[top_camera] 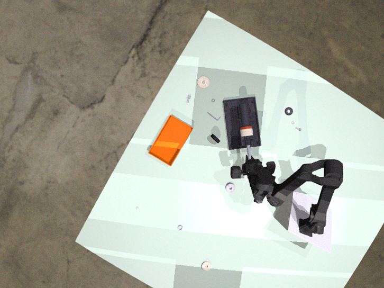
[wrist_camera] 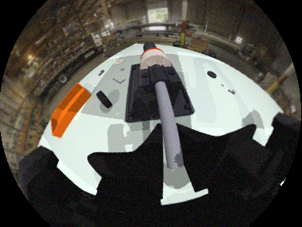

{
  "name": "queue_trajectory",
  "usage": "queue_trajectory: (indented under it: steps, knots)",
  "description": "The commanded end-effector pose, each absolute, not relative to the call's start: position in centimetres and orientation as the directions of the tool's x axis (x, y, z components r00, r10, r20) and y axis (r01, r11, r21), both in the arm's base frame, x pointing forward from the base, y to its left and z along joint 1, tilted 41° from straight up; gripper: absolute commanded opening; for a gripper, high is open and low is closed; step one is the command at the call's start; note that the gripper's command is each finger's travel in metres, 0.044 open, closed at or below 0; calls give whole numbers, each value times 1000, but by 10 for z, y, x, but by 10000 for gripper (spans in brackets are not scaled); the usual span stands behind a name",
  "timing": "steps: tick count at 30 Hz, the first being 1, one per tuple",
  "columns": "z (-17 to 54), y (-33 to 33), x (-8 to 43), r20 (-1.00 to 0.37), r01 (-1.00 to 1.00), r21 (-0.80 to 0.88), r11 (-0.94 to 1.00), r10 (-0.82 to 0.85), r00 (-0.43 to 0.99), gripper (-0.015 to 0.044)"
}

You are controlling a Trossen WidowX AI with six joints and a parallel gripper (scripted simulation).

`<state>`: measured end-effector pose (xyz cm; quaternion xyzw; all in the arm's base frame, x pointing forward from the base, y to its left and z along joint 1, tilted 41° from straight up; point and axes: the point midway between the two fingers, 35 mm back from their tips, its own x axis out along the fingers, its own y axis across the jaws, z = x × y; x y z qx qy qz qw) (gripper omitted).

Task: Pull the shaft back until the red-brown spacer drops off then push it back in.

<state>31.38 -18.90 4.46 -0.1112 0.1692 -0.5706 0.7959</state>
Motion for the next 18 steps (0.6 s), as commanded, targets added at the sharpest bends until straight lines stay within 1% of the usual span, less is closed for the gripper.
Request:
queue_trajectory:
  steps: [1, 18]
  knots:
    - [43, -188, 312, -144, 870, -373, 322, -947, 288, 0]
    - [43, -187, 311, -144, 870, -373, 322, -947, 288, 0]
